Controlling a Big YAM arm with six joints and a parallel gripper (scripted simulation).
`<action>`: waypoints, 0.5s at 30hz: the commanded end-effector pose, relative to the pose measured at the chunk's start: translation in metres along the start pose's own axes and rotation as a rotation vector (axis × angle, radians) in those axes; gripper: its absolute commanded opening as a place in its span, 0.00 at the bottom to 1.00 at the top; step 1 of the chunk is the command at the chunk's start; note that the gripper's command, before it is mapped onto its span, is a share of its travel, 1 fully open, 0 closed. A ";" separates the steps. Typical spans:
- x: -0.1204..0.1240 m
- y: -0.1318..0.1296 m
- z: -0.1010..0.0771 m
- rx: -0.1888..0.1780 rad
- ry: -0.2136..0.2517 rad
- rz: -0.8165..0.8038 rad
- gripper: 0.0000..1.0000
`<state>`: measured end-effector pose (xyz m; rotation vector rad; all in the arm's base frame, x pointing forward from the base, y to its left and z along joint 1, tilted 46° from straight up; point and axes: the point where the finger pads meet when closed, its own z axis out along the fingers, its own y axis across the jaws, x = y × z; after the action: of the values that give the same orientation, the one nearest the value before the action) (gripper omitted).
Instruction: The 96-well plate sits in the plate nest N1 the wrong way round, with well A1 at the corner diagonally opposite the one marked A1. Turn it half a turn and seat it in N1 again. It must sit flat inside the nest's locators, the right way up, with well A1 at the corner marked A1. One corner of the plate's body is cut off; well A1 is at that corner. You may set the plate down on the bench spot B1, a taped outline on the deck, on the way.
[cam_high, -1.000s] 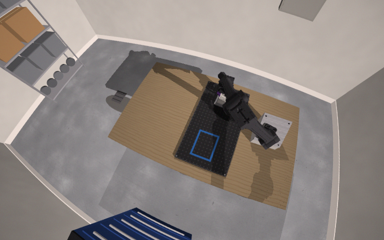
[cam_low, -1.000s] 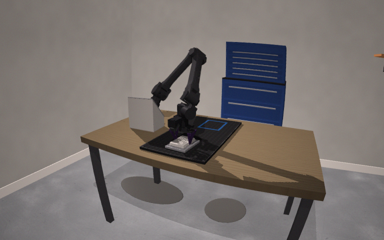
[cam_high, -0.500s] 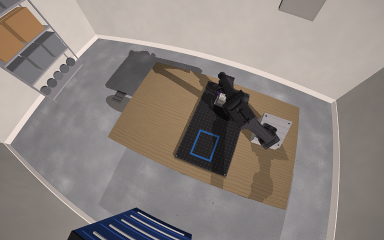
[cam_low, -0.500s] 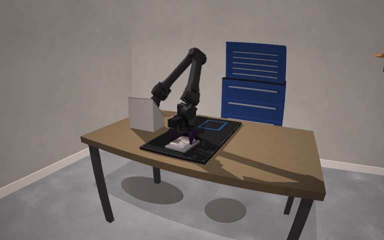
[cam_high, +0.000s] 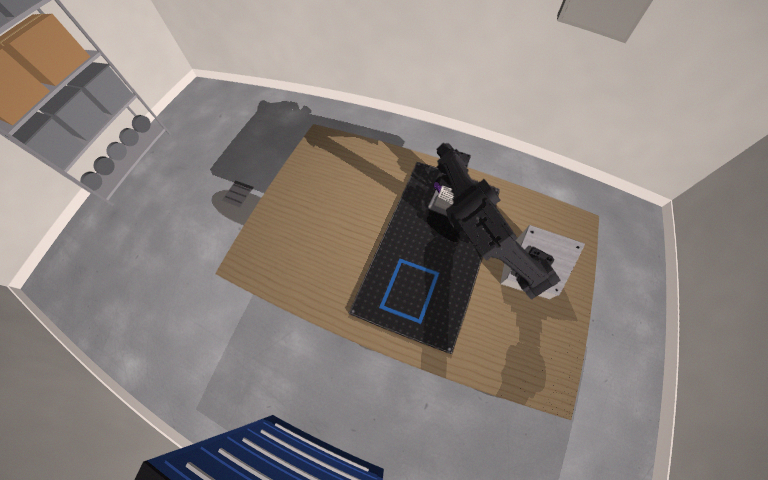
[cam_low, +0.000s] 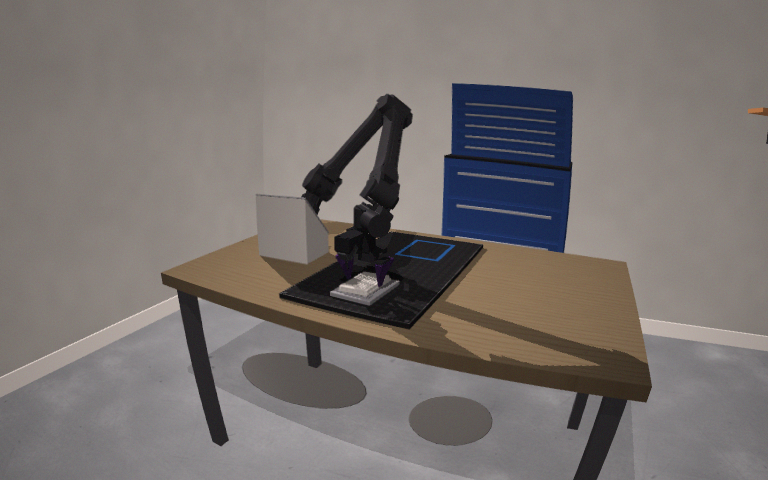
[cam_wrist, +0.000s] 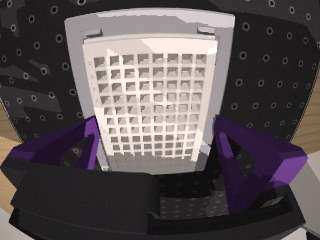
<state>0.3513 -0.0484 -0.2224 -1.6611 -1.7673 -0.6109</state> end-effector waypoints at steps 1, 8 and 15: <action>-0.010 0.026 -0.045 -0.072 -0.040 -0.037 1.00; -0.010 0.025 -0.060 -0.073 -0.042 -0.037 1.00; -0.010 0.025 -0.079 -0.073 -0.044 -0.037 1.00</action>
<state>0.3551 -0.0732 -0.1982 -1.6639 -1.7583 -0.6110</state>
